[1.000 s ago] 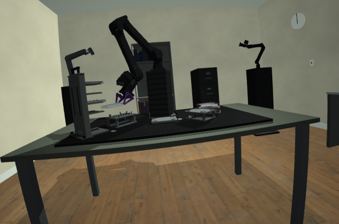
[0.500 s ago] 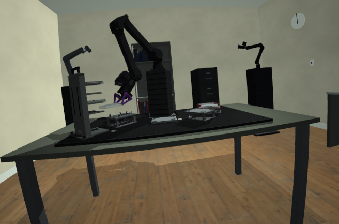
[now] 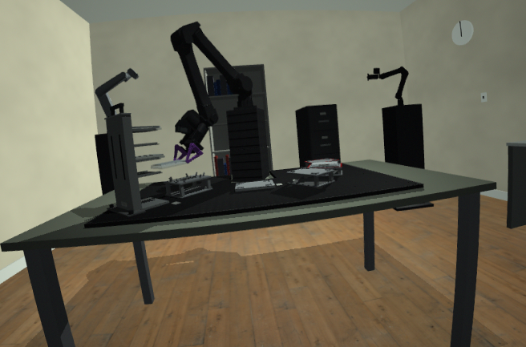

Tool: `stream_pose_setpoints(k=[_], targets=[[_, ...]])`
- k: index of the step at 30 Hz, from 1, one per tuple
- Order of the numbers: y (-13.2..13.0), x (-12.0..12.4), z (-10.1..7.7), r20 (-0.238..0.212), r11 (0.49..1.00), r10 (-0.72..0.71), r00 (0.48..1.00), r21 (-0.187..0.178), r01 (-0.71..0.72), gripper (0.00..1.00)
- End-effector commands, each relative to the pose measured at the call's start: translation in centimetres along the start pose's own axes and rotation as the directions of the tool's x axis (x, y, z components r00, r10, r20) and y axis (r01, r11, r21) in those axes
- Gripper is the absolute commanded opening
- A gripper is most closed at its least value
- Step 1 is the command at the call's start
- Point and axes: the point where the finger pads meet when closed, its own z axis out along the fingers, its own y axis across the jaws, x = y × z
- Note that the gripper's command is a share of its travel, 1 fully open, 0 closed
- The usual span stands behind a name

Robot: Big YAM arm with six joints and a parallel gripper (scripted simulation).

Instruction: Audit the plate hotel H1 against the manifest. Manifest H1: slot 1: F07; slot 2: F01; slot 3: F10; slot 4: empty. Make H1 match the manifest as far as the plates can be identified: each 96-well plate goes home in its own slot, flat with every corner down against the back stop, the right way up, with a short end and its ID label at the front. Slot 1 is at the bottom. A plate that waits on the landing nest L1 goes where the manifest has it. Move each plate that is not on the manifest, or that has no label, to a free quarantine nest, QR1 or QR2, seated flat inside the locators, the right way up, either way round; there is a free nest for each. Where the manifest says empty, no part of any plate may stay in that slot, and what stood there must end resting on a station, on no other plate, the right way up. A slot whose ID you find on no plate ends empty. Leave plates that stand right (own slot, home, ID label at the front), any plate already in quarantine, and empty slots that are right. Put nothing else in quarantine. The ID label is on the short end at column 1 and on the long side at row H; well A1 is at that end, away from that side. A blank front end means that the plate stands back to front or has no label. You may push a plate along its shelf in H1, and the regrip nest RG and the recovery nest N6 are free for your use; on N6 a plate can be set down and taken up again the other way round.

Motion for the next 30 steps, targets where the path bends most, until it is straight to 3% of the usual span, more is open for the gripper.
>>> stream_pose_setpoints(k=[1,14,17,30], targets=[[0.3,-2.2,0.1,0.037,1.0,0.004,0.999,-0.003,-0.004,0.86],[0.1,-3.1,0.9,0.038,1.0,0.006,0.999,0.0,-0.006,0.86],[0.0,-2.1,0.7,0.027,1.0,0.001,1.0,0.002,-0.002,0.86],[0.0,-2.1,0.7,0.027,1.0,0.002,1.0,0.002,-0.002,0.86]])
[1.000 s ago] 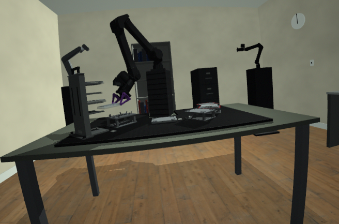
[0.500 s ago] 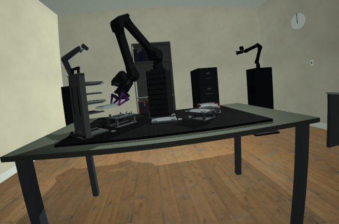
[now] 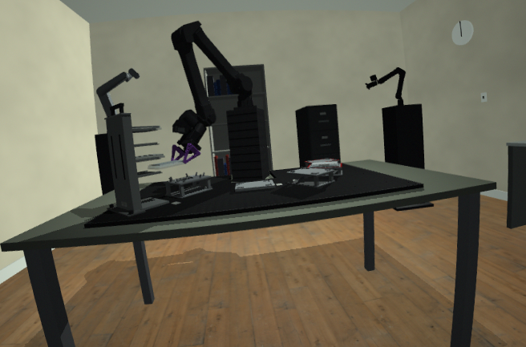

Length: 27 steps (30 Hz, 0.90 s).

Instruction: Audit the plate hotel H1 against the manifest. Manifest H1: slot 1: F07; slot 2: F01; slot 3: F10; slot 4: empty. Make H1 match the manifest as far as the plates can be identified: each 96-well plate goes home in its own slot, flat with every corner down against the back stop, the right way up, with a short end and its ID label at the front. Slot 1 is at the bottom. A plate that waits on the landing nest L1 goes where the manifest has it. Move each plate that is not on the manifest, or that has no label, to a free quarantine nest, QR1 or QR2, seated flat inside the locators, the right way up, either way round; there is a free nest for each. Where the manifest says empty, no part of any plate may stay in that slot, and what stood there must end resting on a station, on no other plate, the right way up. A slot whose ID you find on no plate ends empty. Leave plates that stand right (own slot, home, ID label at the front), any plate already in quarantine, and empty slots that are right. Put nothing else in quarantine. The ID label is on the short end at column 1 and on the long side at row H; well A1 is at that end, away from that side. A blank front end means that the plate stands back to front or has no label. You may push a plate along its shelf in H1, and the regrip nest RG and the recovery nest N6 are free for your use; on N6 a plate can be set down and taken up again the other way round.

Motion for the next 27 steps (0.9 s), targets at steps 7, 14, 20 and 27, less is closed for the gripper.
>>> stream_pose_setpoints(k=[7,14,20,27], targets=[[0.0,-1.2,-0.1,0.027,1.0,0.001,1.0,0.002,-0.001,0.86],[0.3,-2.3,0.3,0.038,1.0,0.005,0.999,-0.002,-0.004,0.86],[0.3,-2.6,0.7,0.038,1.0,0.004,0.999,-0.002,-0.004,0.86],[0.2,-2.7,1.0,0.039,1.0,0.005,0.999,-0.001,-0.005,0.86]])
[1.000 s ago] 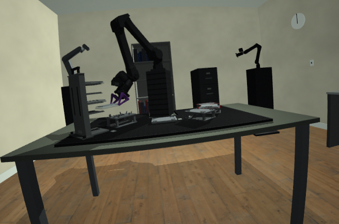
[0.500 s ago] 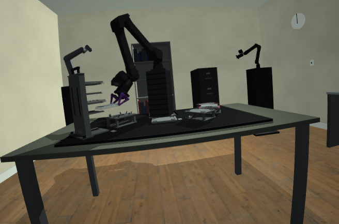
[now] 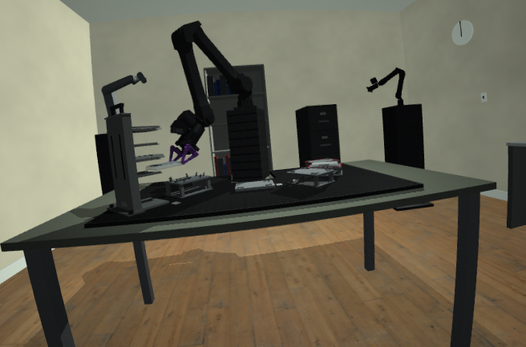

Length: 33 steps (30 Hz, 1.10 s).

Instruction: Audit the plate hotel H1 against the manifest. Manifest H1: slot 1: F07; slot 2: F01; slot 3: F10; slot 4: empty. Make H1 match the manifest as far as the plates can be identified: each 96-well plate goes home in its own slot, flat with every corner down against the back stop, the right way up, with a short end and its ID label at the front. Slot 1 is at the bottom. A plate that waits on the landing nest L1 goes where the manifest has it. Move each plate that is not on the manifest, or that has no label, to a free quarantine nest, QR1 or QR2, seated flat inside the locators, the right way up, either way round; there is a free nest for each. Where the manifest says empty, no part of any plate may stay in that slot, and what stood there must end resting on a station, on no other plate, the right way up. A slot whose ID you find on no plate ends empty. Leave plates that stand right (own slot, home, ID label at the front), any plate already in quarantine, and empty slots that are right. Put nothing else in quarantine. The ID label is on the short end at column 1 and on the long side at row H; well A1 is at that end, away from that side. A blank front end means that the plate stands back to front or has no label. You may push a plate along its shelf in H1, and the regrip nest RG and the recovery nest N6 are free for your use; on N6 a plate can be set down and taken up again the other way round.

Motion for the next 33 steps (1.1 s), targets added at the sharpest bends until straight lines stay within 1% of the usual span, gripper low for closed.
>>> stream_pose_setpoints(k=[1,5,11,14,17,22,25,30,31,33], targets=[[0.3,-2.2,0.2,0.036,1.0,0.005,0.999,-0.002,-0.005,0.86],[0.3,-2.3,0.5,0.035,1.0,0.005,0.999,-0.002,-0.005,0.86],[0.4,-1.5,1.0,0.018,1.0,0.005,1.0,-0.004,-0.005,0.86],[0.2,-1.4,1.0,0.021,1.0,0.008,1.0,-0.001,-0.008,0.86],[0.4,-0.7,1.3,0.003,1.0,0.008,1.0,-0.004,-0.008,0.86],[0.4,-1.4,1.6,0.014,1.0,0.007,1.0,-0.003,-0.007,0.86],[0.4,-0.9,1.9,0.001,1.0,0.008,1.0,-0.004,-0.008,0.86],[0.4,-1.5,2.0,0.011,1.0,0.006,1.0,-0.004,-0.006,0.86],[0.2,-1.7,2.0,0.02,1.0,0.008,1.0,-0.001,-0.008,0.86],[0.3,-1.2,2.2,0.005,1.0,0.009,1.0,-0.002,-0.009,0.86]])
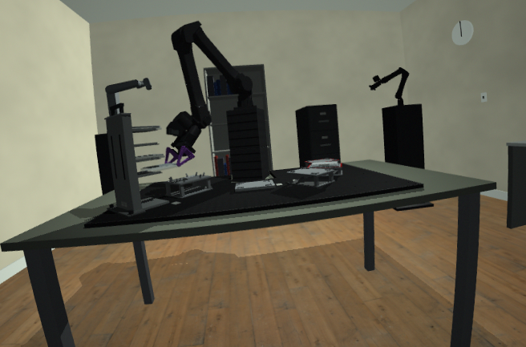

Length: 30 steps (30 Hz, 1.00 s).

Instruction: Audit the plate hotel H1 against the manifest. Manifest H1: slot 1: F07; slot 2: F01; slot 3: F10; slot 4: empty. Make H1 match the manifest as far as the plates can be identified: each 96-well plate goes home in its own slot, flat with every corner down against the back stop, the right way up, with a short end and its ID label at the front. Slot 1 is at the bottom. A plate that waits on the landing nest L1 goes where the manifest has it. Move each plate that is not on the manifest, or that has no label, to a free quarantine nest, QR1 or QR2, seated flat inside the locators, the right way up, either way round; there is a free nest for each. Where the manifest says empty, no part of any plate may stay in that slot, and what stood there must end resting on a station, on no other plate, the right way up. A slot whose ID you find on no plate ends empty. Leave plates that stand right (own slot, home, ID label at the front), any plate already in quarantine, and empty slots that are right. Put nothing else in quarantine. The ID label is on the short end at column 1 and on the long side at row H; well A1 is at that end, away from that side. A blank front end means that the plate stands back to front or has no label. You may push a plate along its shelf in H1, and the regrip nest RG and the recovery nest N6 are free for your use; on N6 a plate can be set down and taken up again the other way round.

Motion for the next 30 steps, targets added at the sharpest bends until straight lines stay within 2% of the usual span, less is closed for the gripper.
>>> stream_pose_setpoints(k=[1,15,18,19,20,30], targets=[[0.4,0.0,0.4,-0.004,1.0,0.009,1.0,-0.004,-0.009,0.86],[0.3,-0.8,1.1,0.009,1.0,0.009,1.0,-0.003,-0.009,0.86],[0.4,-0.5,1.4,-0.004,1.0,0.008,1.0,-0.005,-0.008,0.86],[0.4,-0.6,1.4,-0.001,1.0,0.008,1.0,-0.005,-0.008,0.86],[0.0,-1.5,1.1,0.021,1.0,0.002,1.0,0.001,-0.002,0.86],[0.0,-1.5,1.1,0.021,1.0,0.002,1.0,0.001,-0.002,0.86]])
